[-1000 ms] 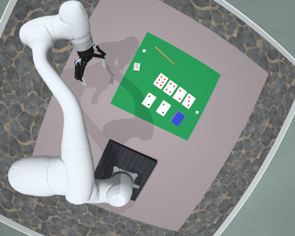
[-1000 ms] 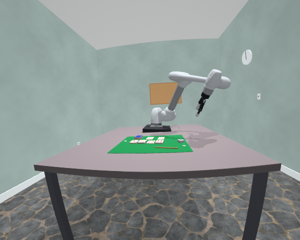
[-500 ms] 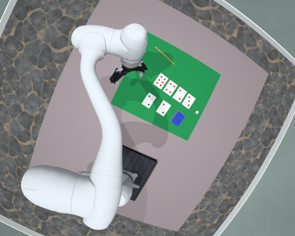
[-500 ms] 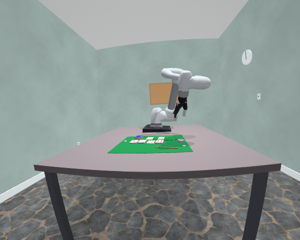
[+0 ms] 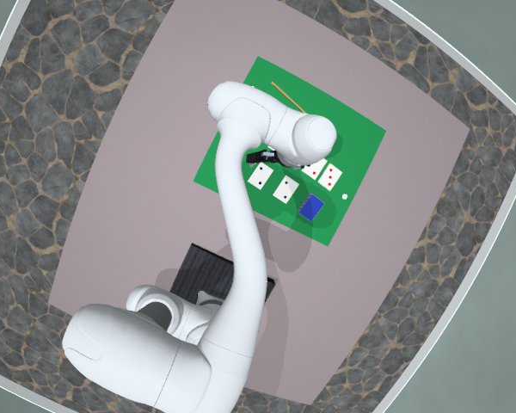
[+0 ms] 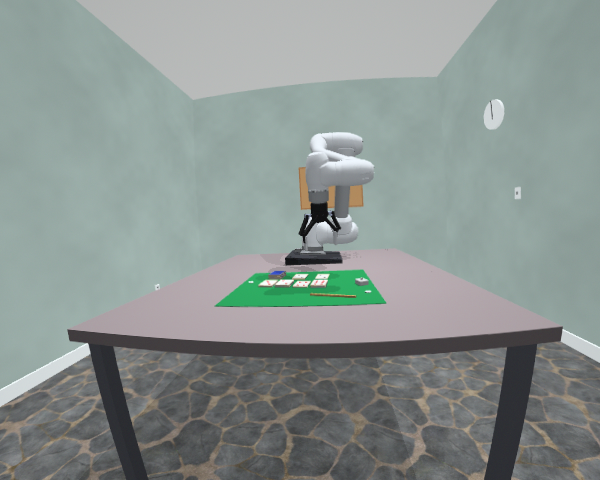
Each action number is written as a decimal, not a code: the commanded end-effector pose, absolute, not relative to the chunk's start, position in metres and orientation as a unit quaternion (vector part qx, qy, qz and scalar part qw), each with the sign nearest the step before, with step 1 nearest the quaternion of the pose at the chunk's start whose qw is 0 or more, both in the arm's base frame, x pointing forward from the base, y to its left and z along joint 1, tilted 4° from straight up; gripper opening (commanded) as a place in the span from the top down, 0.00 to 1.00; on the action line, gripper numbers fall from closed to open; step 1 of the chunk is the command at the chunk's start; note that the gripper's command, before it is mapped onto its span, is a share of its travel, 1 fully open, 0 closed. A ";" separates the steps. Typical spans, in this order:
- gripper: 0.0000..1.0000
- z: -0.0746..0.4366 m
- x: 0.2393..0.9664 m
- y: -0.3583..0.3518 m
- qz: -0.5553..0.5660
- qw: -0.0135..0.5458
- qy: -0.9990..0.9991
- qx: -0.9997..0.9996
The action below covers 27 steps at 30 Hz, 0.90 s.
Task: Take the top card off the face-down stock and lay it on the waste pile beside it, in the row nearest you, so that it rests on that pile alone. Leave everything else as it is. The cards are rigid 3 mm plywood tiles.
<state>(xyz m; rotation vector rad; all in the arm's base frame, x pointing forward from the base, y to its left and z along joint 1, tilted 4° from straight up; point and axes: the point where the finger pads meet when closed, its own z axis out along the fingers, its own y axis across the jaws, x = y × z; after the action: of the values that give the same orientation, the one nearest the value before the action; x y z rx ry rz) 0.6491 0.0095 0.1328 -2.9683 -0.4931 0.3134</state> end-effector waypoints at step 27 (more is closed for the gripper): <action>0.00 0.070 0.548 -0.210 0.001 0.035 0.122 -0.992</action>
<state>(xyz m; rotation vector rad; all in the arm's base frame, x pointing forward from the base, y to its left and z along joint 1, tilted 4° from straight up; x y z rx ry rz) 0.5486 -0.2091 0.0703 -3.0495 0.3738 0.0057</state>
